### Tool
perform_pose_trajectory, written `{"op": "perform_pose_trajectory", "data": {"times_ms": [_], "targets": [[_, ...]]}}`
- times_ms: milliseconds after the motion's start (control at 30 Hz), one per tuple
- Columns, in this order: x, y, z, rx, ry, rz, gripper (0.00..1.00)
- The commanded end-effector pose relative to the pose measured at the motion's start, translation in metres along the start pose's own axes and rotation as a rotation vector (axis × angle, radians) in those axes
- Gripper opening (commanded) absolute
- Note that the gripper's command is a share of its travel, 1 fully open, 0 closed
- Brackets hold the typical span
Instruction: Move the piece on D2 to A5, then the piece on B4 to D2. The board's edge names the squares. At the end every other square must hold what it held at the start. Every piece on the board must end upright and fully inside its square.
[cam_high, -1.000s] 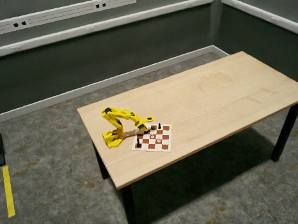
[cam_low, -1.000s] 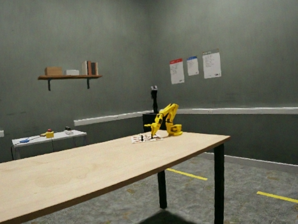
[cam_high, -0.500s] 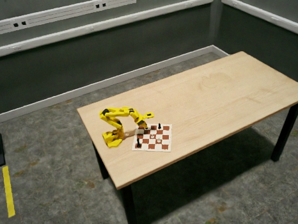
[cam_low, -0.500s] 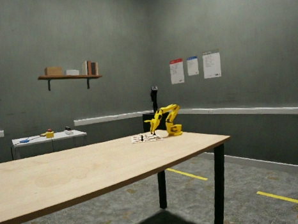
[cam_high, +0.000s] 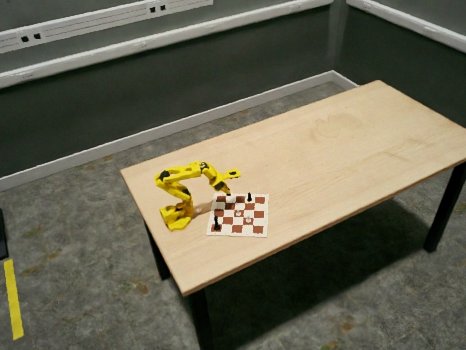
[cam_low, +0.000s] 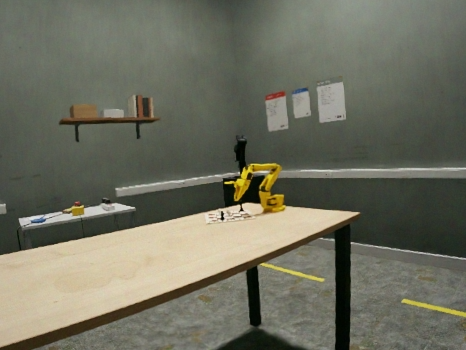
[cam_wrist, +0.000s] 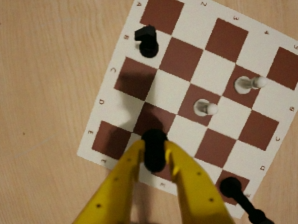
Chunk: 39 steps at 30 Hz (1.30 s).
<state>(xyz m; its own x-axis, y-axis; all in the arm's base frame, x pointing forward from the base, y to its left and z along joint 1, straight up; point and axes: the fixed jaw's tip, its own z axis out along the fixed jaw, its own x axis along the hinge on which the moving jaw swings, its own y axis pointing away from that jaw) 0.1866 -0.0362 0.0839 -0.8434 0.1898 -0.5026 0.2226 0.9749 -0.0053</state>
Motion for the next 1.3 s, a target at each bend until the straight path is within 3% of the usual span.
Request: {"op": "perform_pose_trajectory", "data": {"times_ms": [0,500,633,967,1267], "targets": [[-0.005,-0.002,-0.007,0.005,-0.017,0.003,0.00],[-0.009,-0.012,-0.006,0.030,-0.018,0.045,0.00],[-0.019,-0.036,0.000,0.087,-0.018,0.143,0.00],[-0.056,-0.125,0.018,0.240,-0.024,0.399,0.00],[-0.066,-0.151,0.024,0.271,-0.026,0.450,0.00]]}}
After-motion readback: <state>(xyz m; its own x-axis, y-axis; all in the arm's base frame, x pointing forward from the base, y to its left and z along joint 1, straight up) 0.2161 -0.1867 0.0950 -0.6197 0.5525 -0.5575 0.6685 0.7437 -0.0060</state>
